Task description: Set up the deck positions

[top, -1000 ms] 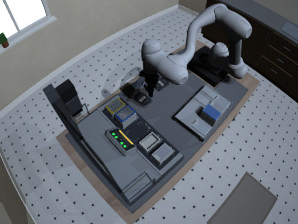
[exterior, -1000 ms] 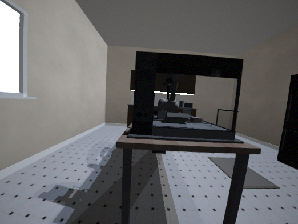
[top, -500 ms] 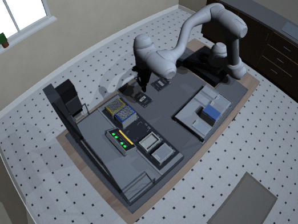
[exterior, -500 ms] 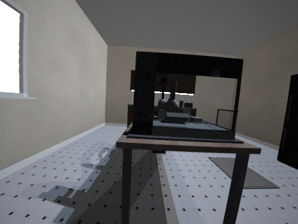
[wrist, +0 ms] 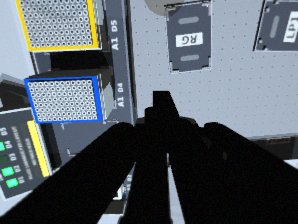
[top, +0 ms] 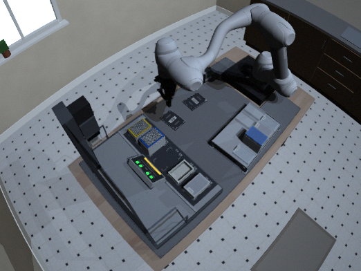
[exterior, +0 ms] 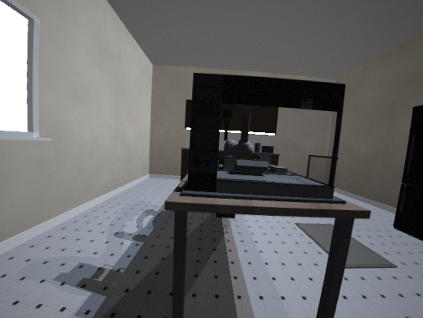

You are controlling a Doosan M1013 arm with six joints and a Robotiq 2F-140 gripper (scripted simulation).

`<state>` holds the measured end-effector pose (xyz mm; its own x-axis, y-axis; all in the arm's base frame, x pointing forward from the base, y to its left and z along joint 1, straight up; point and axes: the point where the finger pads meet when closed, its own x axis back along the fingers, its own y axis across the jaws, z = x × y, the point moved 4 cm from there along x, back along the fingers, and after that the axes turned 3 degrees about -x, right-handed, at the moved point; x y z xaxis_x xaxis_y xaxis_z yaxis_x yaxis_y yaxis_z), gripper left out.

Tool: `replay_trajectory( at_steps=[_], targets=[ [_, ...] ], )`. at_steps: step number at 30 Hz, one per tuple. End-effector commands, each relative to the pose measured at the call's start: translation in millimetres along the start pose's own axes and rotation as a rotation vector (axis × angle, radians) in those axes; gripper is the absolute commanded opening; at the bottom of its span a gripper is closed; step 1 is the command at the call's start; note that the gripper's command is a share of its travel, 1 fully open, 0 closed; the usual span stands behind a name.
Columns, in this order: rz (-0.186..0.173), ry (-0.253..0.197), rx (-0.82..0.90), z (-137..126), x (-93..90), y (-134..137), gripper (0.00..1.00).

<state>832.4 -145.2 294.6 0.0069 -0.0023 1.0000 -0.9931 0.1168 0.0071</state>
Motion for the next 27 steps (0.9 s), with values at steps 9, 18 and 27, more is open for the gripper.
replay_trajectory(
  at_steps=[9,18,27],
  targets=[
    [-0.002,0.002,0.007,52.8,1.7,-6.4,0.1],
    [0.002,0.003,0.007,72.8,3.1,-8.7,0.1],
    [0.005,0.004,0.007,76.2,1.9,22.4,0.1]
  ],
)
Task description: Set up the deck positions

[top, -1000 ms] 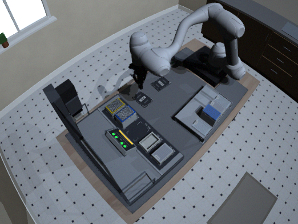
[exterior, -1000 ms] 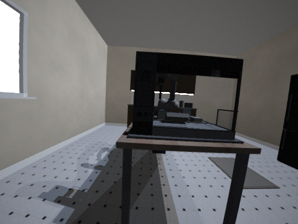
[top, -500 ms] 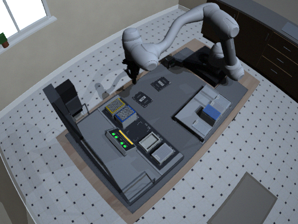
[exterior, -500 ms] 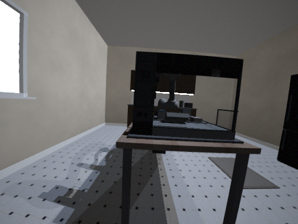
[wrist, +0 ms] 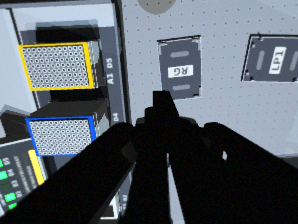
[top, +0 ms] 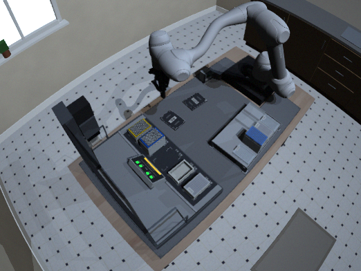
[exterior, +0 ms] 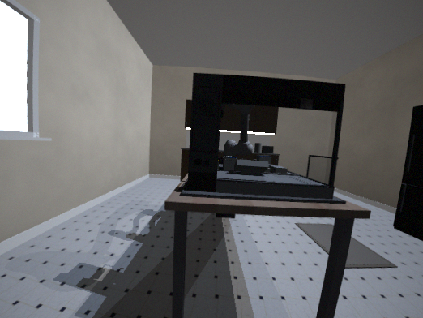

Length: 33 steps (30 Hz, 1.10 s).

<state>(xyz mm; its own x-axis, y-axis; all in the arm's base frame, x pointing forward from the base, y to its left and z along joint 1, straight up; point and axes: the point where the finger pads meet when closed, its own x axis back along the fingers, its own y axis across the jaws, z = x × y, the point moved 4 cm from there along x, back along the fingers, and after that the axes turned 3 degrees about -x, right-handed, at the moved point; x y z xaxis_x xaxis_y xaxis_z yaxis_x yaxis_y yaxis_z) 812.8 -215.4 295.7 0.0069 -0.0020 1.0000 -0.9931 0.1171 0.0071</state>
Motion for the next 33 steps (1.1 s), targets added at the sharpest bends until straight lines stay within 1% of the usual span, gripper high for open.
replay_trajectory(
  at_steps=[1,13,15,30,32,33],
  targets=[
    [0.005,0.003,0.008,4.8,0.8,16.1,0.1],
    [0.005,0.003,0.008,11.9,0.5,75.7,0.1],
    [0.005,0.003,0.008,11.9,0.5,75.7,0.1],
    [0.004,0.003,0.008,20.9,0.2,150.2,0.1],
    [0.004,0.003,0.008,20.9,0.2,150.2,0.1],
    [0.004,0.003,0.008,21.5,0.2,155.2,0.1]
  ],
)
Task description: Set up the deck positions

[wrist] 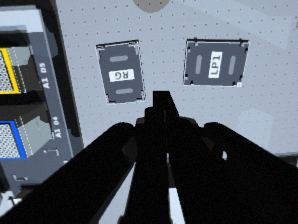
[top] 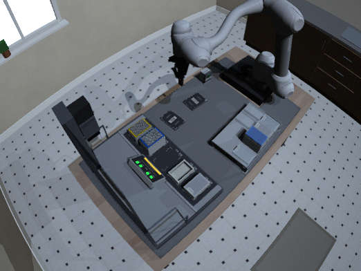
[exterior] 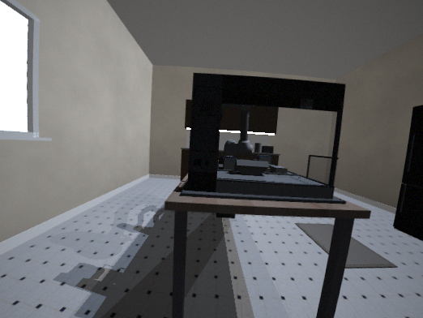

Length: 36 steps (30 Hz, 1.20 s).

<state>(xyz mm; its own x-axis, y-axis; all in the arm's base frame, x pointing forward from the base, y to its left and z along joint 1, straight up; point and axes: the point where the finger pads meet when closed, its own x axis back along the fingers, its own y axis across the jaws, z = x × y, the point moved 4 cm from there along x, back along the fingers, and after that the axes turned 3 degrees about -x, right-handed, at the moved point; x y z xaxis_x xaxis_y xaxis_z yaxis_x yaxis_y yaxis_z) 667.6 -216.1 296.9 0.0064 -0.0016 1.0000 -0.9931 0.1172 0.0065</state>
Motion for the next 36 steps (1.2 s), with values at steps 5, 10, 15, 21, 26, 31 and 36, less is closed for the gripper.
replay_trajectory(
  at_steps=[5,10,15,21,26,31,36],
  targets=[
    [0.004,0.003,0.008,6.8,-0.1,35.8,0.1],
    [0.004,0.003,0.008,9.8,-0.1,60.7,0.1],
    [0.004,0.003,0.008,12.2,-0.2,80.5,0.1],
    [0.003,0.003,0.008,15.2,-0.3,105.4,0.1],
    [0.003,0.003,0.008,18.2,-0.4,130.2,0.1],
    [0.002,0.003,0.008,21.1,-0.5,155.3,0.1],
    [0.002,0.003,0.008,22.8,-0.5,170.3,0.1]
  ],
)
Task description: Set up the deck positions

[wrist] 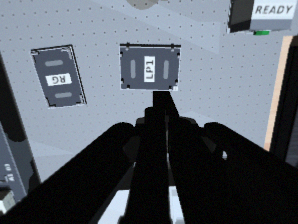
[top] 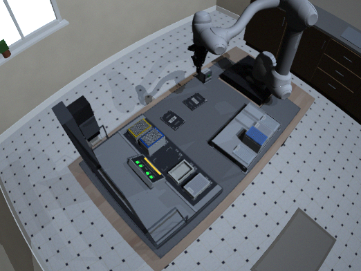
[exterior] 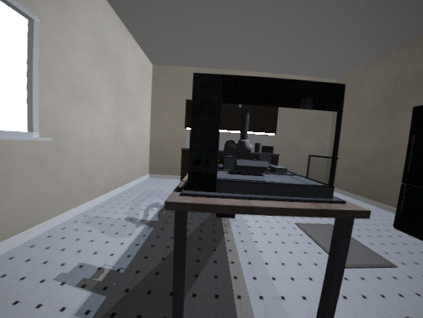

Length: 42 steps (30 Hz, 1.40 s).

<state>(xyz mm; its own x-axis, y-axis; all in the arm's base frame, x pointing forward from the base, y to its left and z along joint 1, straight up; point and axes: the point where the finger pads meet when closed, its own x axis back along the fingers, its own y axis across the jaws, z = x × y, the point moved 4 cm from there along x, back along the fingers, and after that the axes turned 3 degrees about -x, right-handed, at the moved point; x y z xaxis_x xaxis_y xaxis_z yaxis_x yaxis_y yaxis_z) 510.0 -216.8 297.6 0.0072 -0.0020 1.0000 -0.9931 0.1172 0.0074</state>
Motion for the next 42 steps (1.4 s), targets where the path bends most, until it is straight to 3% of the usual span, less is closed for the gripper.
replay_trajectory(
  at_steps=[1,42],
  targets=[
    [0.003,0.003,0.008,4.3,-0.2,18.9,0.1],
    [-0.004,-0.001,0.008,24.8,-0.9,201.1,0.1]
  ],
)
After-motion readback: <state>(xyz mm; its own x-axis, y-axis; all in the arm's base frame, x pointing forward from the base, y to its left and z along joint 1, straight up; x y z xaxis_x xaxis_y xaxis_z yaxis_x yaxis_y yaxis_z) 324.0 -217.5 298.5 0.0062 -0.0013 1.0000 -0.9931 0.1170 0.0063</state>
